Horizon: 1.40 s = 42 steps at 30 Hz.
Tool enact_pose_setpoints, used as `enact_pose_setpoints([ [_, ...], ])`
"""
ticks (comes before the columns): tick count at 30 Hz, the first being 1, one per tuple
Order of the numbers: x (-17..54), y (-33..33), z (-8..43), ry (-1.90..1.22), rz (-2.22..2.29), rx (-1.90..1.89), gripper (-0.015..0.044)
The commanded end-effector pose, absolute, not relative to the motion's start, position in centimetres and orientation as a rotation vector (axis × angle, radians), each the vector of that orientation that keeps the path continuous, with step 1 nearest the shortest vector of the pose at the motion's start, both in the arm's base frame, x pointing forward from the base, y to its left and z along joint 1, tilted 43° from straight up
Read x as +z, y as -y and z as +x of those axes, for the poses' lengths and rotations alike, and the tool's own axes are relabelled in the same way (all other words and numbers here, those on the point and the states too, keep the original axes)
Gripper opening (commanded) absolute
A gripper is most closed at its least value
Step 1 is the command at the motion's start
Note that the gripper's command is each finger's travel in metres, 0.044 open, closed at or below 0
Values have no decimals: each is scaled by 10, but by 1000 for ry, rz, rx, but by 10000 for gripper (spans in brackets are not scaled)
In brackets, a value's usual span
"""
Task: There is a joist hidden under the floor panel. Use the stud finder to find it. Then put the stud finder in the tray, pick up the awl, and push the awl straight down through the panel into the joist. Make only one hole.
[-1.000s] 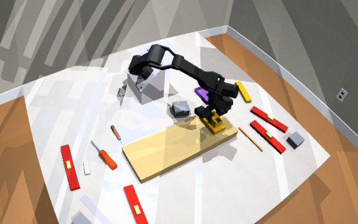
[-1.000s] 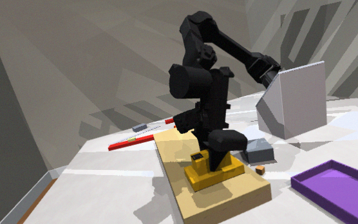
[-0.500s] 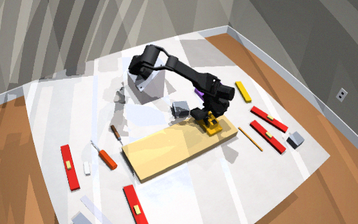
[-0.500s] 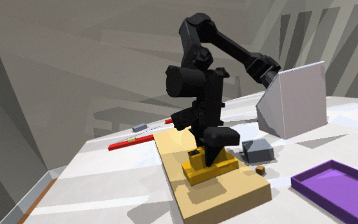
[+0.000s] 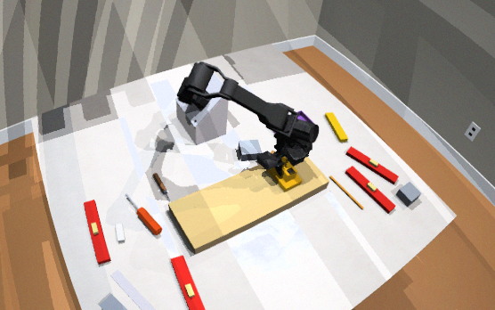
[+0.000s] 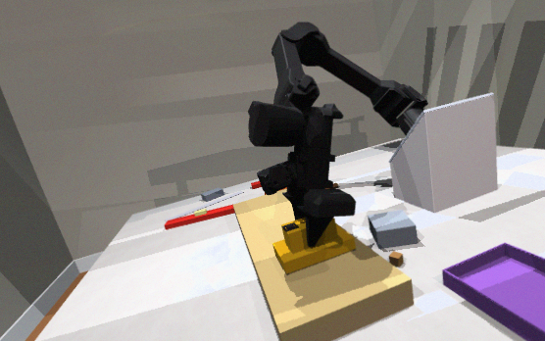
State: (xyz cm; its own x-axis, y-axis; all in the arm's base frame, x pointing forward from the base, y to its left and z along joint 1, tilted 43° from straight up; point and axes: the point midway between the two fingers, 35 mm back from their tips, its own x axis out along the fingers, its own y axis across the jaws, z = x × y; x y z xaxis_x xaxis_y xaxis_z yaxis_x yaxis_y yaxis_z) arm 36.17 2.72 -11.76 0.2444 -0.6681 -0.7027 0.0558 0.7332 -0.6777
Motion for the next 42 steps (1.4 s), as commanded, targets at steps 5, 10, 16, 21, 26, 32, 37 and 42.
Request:
enact_pose_setpoints([
  [5, -108, -16, 361, -1236, -597, -541, 0],
  [10, -103, -10, 360, -1236, -597, -541, 0],
  [16, -97, -4, 360, -1236, -598, -542, 0],
  [21, -92, 2, 359, -1236, -598, -542, 0],
  [26, -87, 8, 359, -1236, -599, -542, 0],
  [32, -80, 15, 358, -1236, -599, -542, 0],
  [37, -75, 20, 358, -1236, -599, -542, 0],
  [42, -70, 26, 358, -1236, -600, -543, 0],
])
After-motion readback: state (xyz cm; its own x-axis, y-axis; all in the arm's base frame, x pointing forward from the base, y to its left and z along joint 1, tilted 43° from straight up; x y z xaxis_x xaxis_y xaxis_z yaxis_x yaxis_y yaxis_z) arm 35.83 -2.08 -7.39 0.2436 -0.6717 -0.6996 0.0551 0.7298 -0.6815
